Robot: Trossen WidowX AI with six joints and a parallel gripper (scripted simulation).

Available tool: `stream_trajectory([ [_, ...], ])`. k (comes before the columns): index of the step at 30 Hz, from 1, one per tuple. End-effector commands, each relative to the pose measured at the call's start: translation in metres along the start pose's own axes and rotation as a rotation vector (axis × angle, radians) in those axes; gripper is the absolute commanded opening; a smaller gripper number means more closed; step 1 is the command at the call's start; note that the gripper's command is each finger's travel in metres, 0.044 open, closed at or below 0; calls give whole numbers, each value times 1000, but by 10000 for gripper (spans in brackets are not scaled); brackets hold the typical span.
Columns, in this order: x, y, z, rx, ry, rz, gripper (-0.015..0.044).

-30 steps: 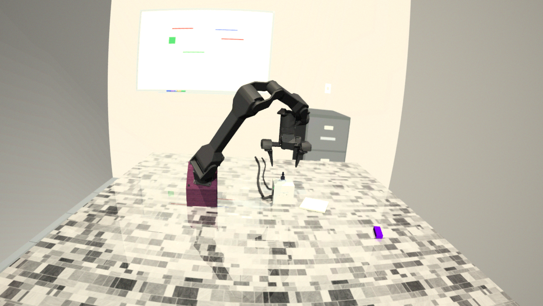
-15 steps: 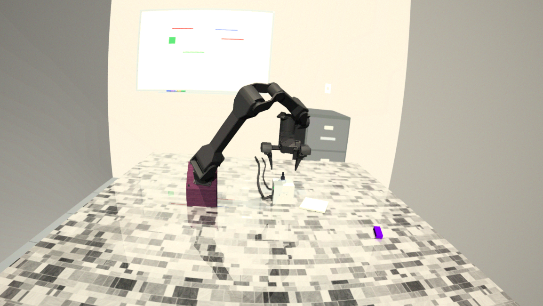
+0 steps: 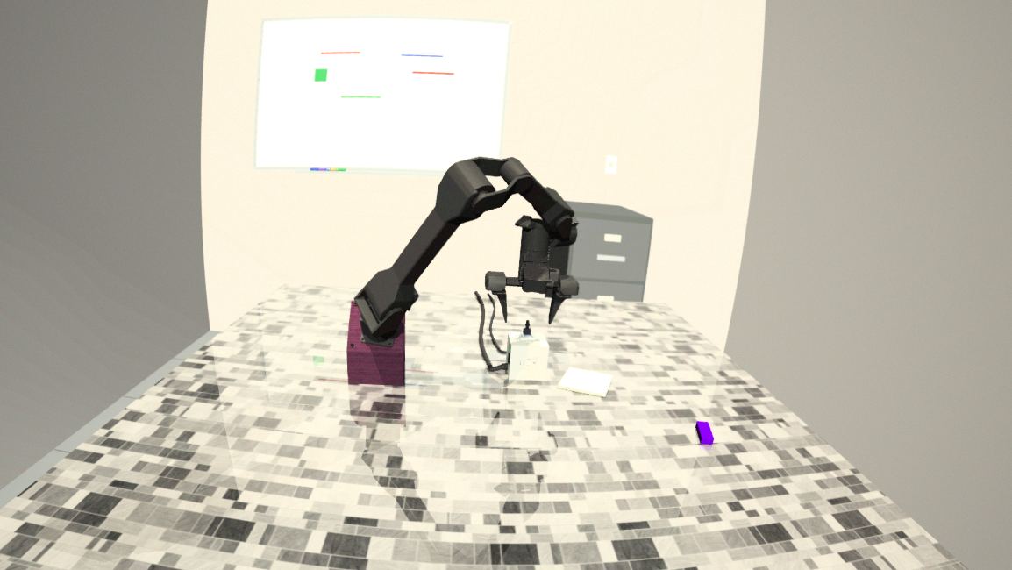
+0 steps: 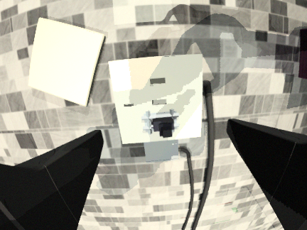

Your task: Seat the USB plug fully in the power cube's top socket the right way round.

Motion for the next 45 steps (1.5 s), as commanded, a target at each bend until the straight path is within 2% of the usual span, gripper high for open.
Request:
stream_trajectory([
  [1, 0, 0, 0, 0, 0, 0, 414],
  [17, 0, 0, 0, 0, 0, 0, 0],
  [45, 6, 0, 0, 1, 0, 1, 0],
])
Point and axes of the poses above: the point midway between the two fingers, 35 mm back from their tips, its own x axis back along the fingers, its own y axis across the jaws, z = x × y, the point moved 1 cm from there along x, back along the fingers, and after that the axes turned 10 degrees about x, right-handed, at the moved point
